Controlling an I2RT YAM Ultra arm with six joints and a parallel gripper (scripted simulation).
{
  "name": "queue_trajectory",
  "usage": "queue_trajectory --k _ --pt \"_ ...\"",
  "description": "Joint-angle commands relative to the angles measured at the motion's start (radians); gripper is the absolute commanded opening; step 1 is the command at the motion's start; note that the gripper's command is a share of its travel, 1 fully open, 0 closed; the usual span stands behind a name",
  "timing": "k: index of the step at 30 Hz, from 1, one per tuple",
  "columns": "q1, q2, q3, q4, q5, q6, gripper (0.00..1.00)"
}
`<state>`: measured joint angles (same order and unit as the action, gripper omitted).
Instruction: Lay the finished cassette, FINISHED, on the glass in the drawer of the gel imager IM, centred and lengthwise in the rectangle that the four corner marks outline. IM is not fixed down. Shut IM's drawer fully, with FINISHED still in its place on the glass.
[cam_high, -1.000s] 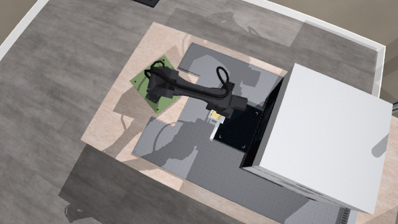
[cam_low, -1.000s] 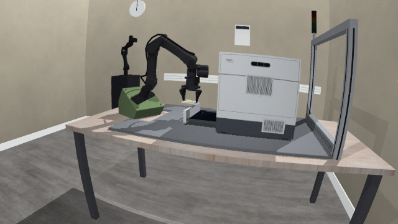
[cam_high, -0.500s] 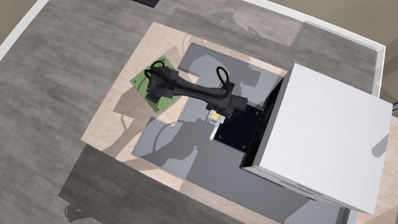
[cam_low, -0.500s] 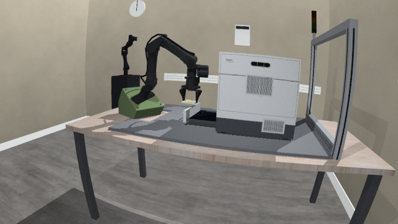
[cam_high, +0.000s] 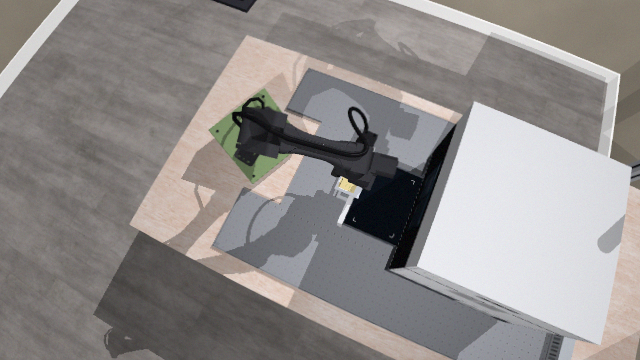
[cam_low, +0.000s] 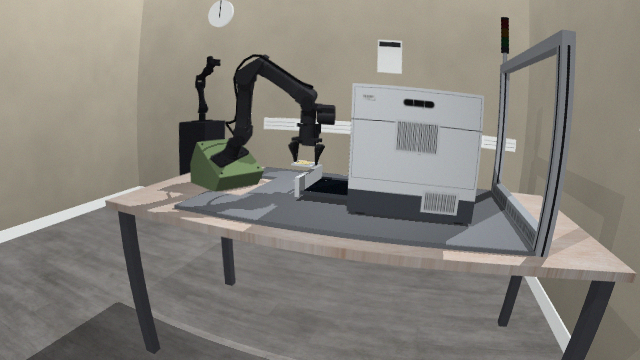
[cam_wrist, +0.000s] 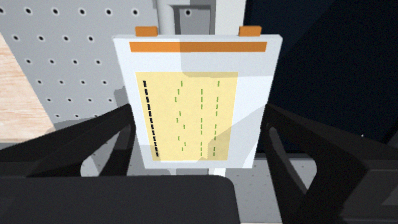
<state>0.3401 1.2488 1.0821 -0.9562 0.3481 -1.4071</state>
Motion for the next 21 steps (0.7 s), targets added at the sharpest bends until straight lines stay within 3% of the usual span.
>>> queue_trajectory --k 1,12,13,21 --pt "0.012 -0.022 0.033 -0.002 -0.017 -0.008 0.00" --pt "0.012 -0.022 0.033 -0.002 -0.017 -0.008 0.00" --pt "0.007 0.013 0.039 -0.004 -0.017 -0.011 0.00" --pt "-0.001 0.026 0.071 -0.009 -0.020 -0.017 0.00"
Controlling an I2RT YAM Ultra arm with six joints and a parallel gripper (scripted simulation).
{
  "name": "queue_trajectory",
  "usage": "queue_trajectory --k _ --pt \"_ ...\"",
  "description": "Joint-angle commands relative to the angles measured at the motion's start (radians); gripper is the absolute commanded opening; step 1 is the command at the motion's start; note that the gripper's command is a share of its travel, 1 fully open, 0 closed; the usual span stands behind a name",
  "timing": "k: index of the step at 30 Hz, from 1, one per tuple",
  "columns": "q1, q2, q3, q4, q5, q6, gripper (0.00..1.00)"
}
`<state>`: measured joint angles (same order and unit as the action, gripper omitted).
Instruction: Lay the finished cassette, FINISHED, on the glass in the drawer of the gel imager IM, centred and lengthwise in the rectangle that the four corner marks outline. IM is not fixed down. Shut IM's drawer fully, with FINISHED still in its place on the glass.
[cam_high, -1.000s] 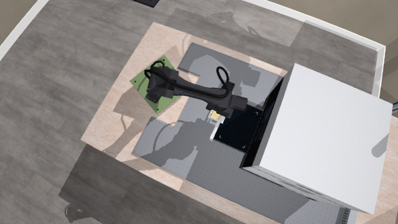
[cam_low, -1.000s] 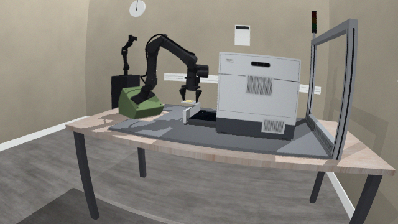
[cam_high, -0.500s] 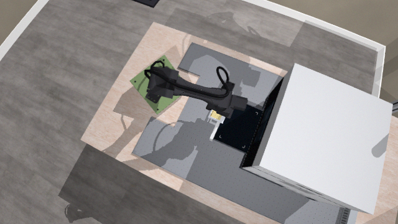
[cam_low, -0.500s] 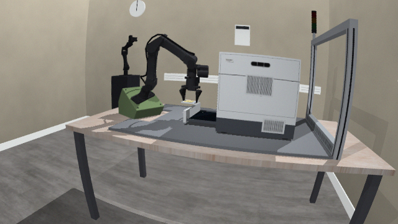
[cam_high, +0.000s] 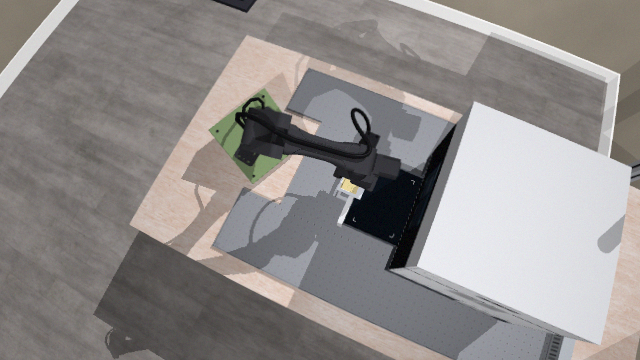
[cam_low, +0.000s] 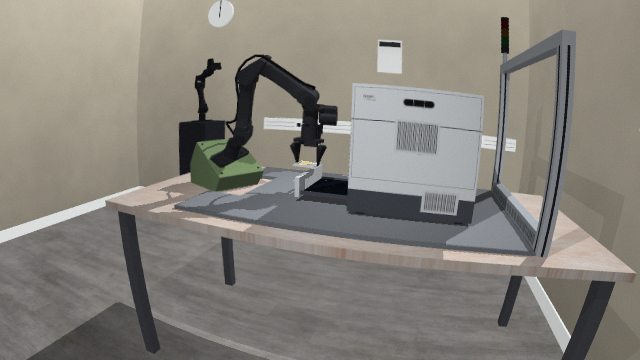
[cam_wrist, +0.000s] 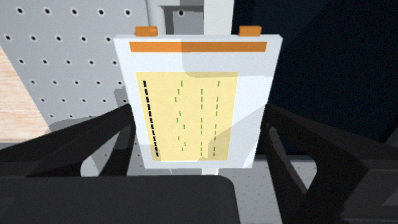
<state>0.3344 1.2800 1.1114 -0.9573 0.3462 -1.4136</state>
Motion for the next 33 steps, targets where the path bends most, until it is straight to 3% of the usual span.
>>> queue_trajectory --k 1,33 --pt "0.001 0.014 0.046 -0.010 -0.018 -0.012 0.00" --pt "-0.027 0.144 0.206 -0.034 -0.029 -0.035 0.00"
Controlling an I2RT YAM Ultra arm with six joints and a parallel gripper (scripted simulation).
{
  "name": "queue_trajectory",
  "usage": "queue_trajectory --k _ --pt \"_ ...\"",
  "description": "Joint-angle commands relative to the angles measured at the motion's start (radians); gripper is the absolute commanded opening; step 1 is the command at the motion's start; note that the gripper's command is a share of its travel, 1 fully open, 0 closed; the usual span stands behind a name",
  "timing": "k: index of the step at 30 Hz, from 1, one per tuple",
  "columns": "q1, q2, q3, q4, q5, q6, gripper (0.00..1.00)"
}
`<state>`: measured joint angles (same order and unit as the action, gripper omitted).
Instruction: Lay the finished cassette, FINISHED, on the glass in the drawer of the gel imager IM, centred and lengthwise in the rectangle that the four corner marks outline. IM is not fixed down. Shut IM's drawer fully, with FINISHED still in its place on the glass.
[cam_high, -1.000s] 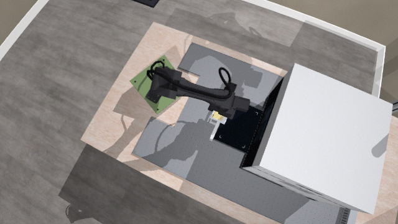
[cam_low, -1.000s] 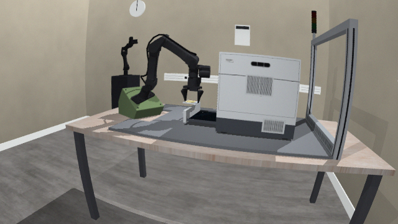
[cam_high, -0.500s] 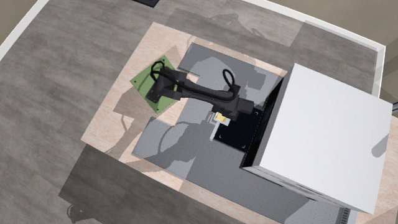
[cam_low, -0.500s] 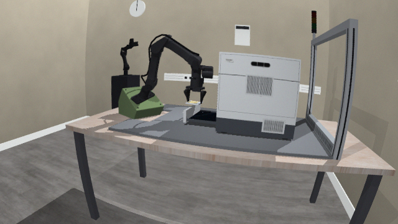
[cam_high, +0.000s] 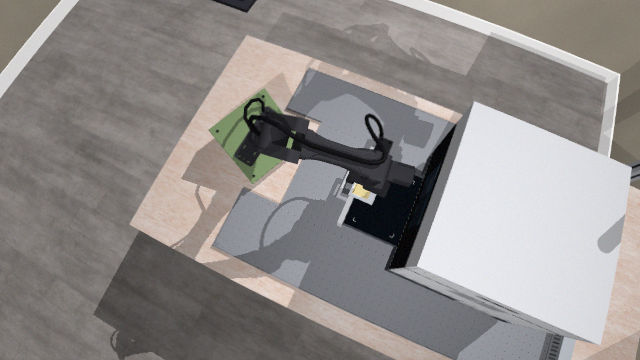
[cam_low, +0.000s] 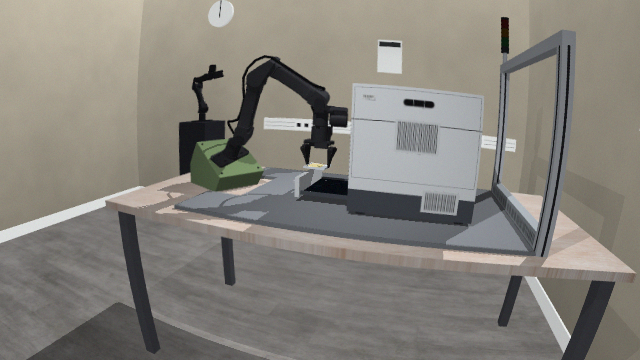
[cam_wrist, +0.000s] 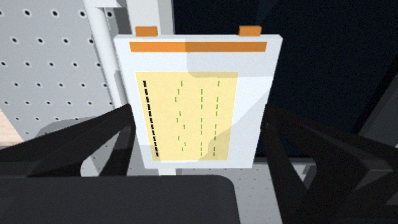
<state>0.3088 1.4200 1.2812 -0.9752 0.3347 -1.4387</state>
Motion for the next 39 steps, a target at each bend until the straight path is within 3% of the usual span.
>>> queue_trajectory --k 1,32,39 --pt "0.001 -0.004 0.044 -0.018 -0.018 -0.008 0.00" --pt "-0.020 0.146 0.231 -0.061 -0.027 -0.028 0.00" --pt "-0.019 0.141 0.245 -0.066 -0.028 -0.027 0.00"
